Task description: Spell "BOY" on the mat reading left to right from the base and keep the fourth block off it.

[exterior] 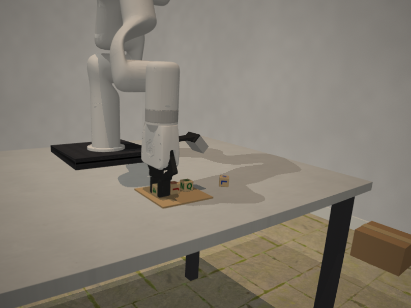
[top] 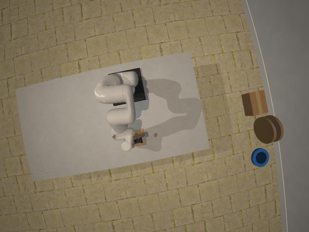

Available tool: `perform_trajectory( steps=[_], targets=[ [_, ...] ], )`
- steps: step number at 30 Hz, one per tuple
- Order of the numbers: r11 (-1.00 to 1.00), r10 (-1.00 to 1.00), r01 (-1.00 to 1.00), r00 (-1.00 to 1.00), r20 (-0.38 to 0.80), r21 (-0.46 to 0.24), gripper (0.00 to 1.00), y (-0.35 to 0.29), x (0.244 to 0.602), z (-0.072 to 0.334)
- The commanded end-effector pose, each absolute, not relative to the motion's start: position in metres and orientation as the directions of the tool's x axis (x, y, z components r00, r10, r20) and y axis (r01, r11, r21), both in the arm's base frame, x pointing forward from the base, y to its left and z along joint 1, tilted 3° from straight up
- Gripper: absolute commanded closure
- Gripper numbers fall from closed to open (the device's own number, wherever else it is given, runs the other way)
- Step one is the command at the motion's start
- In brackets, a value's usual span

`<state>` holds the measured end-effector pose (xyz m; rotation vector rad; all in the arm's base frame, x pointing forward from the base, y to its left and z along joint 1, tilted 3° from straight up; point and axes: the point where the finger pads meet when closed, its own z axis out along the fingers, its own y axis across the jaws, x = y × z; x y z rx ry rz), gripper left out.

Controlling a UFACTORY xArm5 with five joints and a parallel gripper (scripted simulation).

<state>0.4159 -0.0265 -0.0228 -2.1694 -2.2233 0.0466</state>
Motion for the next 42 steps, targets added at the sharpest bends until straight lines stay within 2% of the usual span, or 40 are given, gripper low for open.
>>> perform_trajectory(
  steps=[1,4,5,7,8,10,11,15,16,18,19,34,42],
  targets=[
    [0.025,1.0,0.999,-0.024,0.004,-0.042,0.79,-0.027,0.417,-0.022],
    [0.025,1.0,0.999,-0.024,0.004,-0.042,0.79,-0.027,0.417,-0.022],
    [0.025,1.0,0.999,-0.024,0.004,-0.042,0.74,-0.027,0.417,-0.022],
    [0.025,1.0,0.999,-0.024,0.004,-0.042,0.74,-0.027,0.417,-0.022],
    [0.025,1.0,0.999,-0.024,0.004,-0.042,0.7,-0.027,0.417,-0.022],
    [0.025,1.0,0.999,-0.024,0.004,-0.042,0.7,-0.027,0.417,-0.022],
    [0.025,1.0,0.999,-0.024,0.004,-0.042,0.66,-0.027,0.417,-0.022],
    [0.025,1.0,0.999,-0.024,0.004,-0.042,0.66,-0.027,0.417,-0.022],
    [0.025,1.0,0.999,-0.024,0.004,-0.042,0.62,-0.027,0.417,-0.022],
    [0.025,1.0,0.999,-0.024,0.004,-0.042,0.62,-0.027,0.417,-0.022],
    [0.025,1.0,0.999,-0.024,0.004,-0.042,0.58,-0.027,0.417,-0.022],
    [0.025,1.0,0.999,-0.024,0.004,-0.042,0.58,-0.026,0.417,-0.019],
    [0.025,1.0,0.999,-0.024,0.004,-0.042,0.58,-0.025,0.419,0.012]
  ],
)
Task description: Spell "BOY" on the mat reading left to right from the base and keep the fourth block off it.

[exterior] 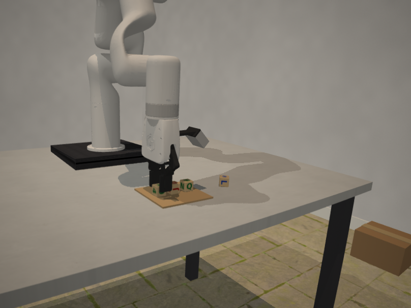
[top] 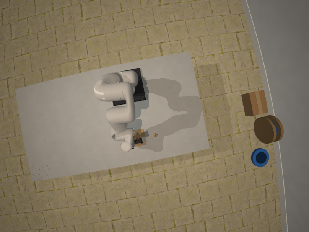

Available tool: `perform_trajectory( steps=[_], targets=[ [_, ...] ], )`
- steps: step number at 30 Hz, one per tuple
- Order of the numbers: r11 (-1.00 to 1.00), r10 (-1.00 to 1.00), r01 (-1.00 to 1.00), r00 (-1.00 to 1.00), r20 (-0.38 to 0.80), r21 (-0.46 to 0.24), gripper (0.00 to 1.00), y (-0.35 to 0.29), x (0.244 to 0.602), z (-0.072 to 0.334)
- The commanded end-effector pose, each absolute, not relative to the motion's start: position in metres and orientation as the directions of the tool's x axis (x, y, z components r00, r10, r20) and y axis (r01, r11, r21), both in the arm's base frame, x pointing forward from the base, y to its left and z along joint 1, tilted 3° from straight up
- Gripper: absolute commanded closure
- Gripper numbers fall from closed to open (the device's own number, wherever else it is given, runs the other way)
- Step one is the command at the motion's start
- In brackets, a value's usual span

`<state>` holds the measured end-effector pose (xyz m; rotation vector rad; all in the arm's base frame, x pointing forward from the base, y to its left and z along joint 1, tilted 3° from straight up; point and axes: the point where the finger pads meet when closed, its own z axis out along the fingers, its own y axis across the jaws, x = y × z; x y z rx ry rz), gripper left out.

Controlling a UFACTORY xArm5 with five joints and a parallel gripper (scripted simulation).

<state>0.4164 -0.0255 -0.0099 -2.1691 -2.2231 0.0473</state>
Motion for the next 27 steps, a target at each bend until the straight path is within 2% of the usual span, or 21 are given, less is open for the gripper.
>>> perform_trajectory(
  steps=[1,12,19,20,27],
  targets=[
    [0.025,1.0,0.999,-0.024,0.004,-0.042,0.58,-0.025,0.419,0.018],
    [0.025,1.0,0.999,-0.024,0.004,-0.042,0.58,-0.026,0.421,0.06],
    [0.025,1.0,0.999,-0.024,0.004,-0.042,0.58,-0.026,0.421,0.068],
    [0.025,1.0,0.999,-0.024,0.004,-0.042,0.0,-0.026,0.421,0.068],
    [0.025,1.0,0.999,-0.024,0.004,-0.042,0.0,-0.026,0.421,0.068]
  ],
)
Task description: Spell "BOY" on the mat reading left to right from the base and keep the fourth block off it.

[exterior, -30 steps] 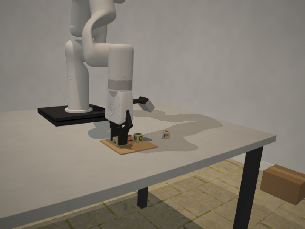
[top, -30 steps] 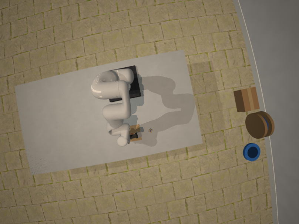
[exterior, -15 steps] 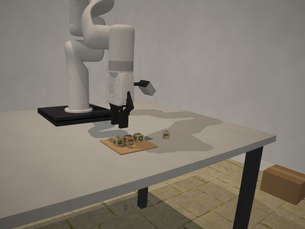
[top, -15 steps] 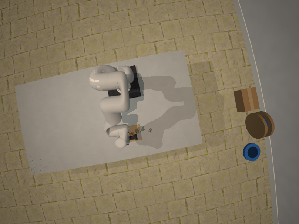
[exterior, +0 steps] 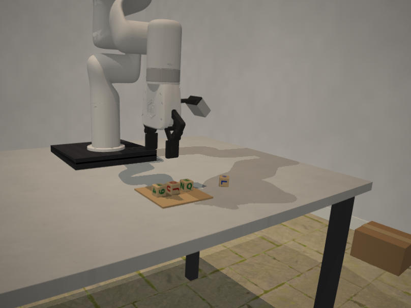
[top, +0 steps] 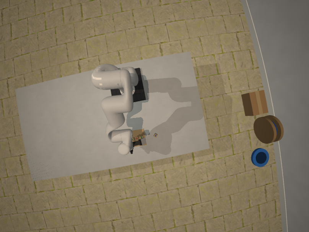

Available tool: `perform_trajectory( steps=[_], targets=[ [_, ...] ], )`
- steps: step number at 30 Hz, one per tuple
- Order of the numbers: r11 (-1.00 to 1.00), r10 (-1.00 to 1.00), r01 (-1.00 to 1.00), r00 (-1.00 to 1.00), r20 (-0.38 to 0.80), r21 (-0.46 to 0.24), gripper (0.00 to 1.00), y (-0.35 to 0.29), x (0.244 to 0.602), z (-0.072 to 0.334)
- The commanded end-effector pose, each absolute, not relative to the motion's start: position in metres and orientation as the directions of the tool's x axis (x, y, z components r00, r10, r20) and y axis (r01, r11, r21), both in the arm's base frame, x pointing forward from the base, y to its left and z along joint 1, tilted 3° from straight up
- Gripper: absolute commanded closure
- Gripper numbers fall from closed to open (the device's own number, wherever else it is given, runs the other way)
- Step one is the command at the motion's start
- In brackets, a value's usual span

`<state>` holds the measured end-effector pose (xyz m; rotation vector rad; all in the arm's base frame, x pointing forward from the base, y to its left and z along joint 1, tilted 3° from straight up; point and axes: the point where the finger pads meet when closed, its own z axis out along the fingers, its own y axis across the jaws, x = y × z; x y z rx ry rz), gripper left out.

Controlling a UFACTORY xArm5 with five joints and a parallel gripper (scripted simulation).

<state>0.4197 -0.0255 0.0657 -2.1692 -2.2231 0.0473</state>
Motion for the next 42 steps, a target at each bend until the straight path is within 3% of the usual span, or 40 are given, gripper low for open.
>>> perform_trajectory(
  steps=[1,20,42],
  targets=[
    [0.025,1.0,0.999,-0.024,0.004,-0.042,0.0,-0.026,0.421,0.068],
    [0.025,1.0,0.999,-0.024,0.004,-0.042,0.0,-0.025,0.421,0.072],
    [0.025,1.0,0.999,-0.024,0.003,-0.042,0.0,-0.024,0.425,0.149]
  ],
)
